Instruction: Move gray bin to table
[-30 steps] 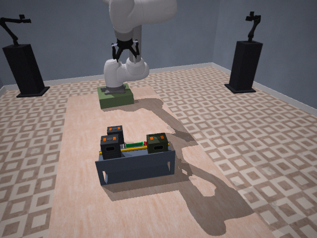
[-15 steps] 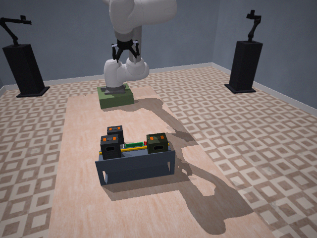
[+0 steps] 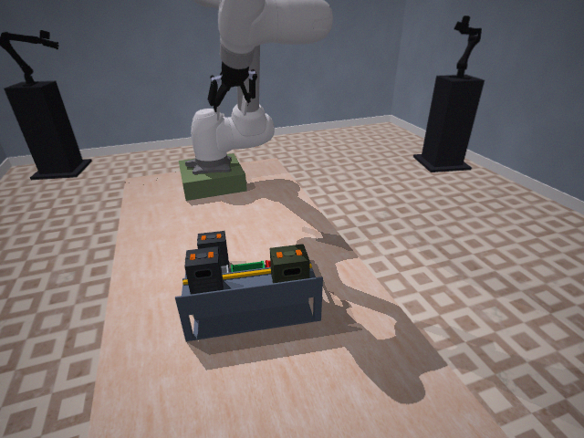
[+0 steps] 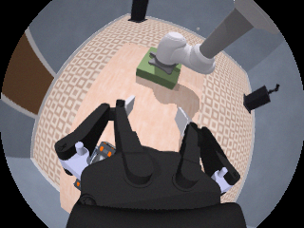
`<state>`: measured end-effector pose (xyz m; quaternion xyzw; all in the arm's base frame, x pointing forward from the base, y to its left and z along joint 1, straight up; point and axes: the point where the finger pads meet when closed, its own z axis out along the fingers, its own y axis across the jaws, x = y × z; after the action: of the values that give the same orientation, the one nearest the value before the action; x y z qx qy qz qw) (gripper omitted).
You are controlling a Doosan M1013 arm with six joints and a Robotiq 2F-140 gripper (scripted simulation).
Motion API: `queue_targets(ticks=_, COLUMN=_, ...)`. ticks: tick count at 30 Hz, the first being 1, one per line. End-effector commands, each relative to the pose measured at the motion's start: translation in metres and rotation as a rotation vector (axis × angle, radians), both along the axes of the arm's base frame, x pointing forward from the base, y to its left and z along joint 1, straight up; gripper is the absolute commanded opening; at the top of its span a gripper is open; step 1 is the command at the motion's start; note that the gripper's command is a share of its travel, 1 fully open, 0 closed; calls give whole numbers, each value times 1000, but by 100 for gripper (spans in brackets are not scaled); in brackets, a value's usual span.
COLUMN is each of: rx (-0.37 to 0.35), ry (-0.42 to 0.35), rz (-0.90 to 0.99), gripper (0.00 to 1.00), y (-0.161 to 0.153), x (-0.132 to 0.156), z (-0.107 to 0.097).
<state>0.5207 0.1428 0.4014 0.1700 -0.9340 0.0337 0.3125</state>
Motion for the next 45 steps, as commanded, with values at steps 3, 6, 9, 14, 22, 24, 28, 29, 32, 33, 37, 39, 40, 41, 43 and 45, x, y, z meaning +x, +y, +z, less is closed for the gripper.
queue_targets(ticks=3, rx=-10, ry=-16, rz=56, gripper=57, y=-4, x=-10, z=-1)
queue_targets(ticks=6, rx=-10, ry=-16, rz=56, gripper=57, y=-4, x=-10, z=-1)
queue_targets(ticks=9, rx=-10, ry=-16, rz=56, gripper=57, y=-4, x=-10, z=-1)
queue_targets(ticks=14, rx=-49, ry=-95, rz=299, gripper=57, y=-18, x=-58, z=-1)
queue_targets(ticks=22, rx=-49, ry=-95, rz=299, gripper=57, y=-18, x=-58, z=-1)
queue_targets(ticks=24, rx=-49, ry=-95, rz=299, gripper=57, y=-18, x=-58, z=-1)
queue_targets(ticks=28, rx=-65, ry=-126, rz=396, gripper=57, y=-23, x=-77, z=-2)
queue_targets(ticks=29, rx=-73, ry=-142, rz=445, gripper=57, y=-26, x=-87, z=-2)
queue_targets(ticks=32, rx=-89, ry=-174, rz=542, gripper=57, y=-31, x=-106, z=-2)
queue_targets(ticks=33, rx=-89, ry=-174, rz=542, gripper=57, y=-31, x=-106, z=-2)
queue_targets(ticks=37, rx=-89, ry=-174, rz=542, gripper=57, y=-31, x=-106, z=-2)
queue_targets(ticks=39, rx=-89, ry=-174, rz=542, gripper=57, y=-31, x=-106, z=-2)
queue_targets(ticks=40, rx=-89, ry=-174, rz=542, gripper=57, y=-31, x=-106, z=-2)
queue_targets(ticks=41, rx=-89, ry=-174, rz=542, gripper=57, y=-31, x=-106, z=-2)
queue_targets(ticks=43, rx=-89, ry=-174, rz=542, gripper=57, y=-31, x=-106, z=-2)
queue_targets(ticks=45, rx=-104, ry=-205, rz=639, gripper=57, y=-36, x=-125, z=-2)
